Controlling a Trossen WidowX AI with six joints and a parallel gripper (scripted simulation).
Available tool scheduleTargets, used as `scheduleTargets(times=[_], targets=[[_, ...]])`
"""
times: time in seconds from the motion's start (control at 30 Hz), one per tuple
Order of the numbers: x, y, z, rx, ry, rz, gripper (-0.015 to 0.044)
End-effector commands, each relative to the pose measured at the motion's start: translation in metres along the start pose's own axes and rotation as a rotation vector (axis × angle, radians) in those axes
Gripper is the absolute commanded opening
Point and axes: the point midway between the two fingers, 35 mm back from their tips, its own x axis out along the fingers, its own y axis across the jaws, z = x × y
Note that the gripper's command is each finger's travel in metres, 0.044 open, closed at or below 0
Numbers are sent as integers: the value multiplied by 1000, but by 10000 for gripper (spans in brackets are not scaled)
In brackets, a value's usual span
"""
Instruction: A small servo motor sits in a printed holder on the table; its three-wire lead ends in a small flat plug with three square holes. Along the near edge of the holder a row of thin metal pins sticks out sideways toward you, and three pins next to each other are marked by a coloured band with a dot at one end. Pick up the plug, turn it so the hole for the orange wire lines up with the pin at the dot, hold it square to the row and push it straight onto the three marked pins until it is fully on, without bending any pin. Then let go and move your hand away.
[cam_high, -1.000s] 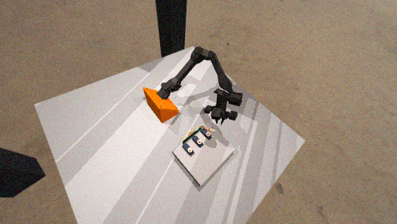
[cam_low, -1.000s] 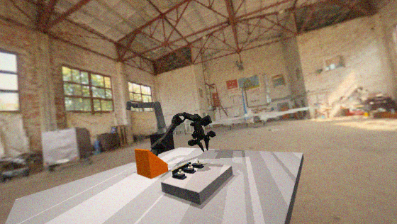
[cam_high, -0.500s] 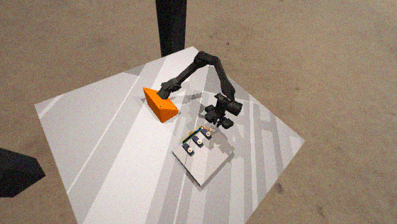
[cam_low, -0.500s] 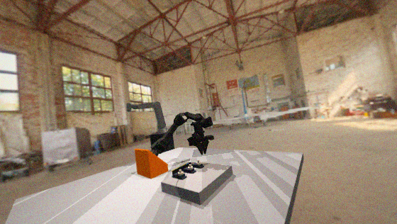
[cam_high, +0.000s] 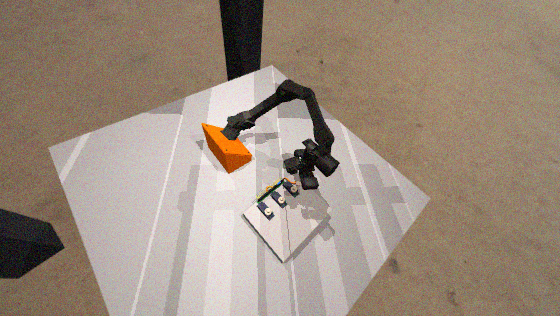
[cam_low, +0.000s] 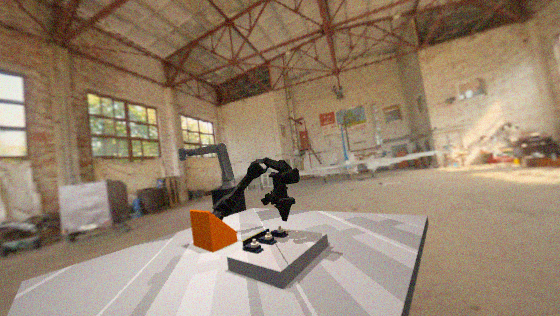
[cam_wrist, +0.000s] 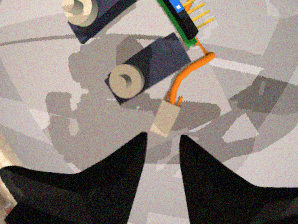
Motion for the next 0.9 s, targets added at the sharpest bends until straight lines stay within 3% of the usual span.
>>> scheduleTargets(times=[0.0, 0.2, 0.87], targets=[[2, 1, 2, 122, 6, -46, 115], [5, 3, 5, 296, 7, -107, 115], [36, 0, 4, 301, 9, -109, 115]])
